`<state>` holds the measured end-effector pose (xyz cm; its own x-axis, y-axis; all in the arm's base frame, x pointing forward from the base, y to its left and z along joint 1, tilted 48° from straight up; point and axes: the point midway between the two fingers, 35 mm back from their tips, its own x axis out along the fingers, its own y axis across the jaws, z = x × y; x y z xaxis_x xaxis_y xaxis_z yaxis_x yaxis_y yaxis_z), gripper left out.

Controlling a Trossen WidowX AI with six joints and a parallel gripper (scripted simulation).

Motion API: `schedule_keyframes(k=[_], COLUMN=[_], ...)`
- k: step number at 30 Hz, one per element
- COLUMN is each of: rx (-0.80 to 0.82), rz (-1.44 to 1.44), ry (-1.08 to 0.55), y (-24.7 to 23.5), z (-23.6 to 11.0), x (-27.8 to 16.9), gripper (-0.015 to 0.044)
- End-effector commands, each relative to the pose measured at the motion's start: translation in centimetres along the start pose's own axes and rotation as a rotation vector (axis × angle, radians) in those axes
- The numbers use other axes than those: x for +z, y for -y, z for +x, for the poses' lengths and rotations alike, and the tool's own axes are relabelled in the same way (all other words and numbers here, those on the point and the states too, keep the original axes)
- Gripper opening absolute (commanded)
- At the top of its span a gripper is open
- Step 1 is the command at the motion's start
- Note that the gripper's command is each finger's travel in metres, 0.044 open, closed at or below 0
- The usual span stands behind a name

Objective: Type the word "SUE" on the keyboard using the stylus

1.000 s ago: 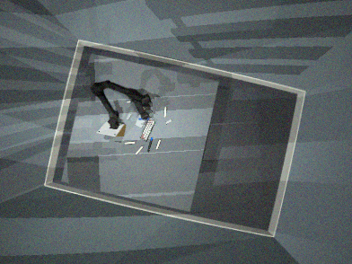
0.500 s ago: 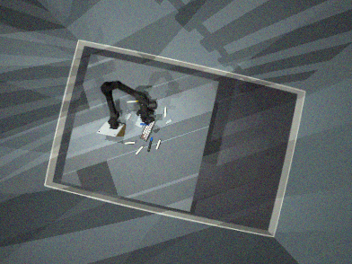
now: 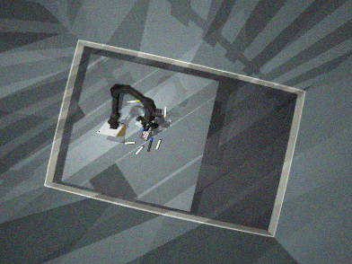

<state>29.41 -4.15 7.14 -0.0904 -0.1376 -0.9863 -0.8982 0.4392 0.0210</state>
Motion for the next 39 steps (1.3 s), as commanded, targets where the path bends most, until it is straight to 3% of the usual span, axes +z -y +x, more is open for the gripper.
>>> schedule_keyframes(k=[1, 32, 35, 39], rx=[0.061, 0.098, 0.098, 0.098], rz=[-0.117, -0.178, -0.178, -0.178], ry=[-0.053, -0.074, -0.074, -0.074], y=[0.9, 0.6, 0.4, 0.4], z=[1.2, 3.7, 3.9, 3.9], x=[-1.0, 1.3, 1.4, 1.4], gripper=[0.0, 0.0, 0.0079, 0.0081])
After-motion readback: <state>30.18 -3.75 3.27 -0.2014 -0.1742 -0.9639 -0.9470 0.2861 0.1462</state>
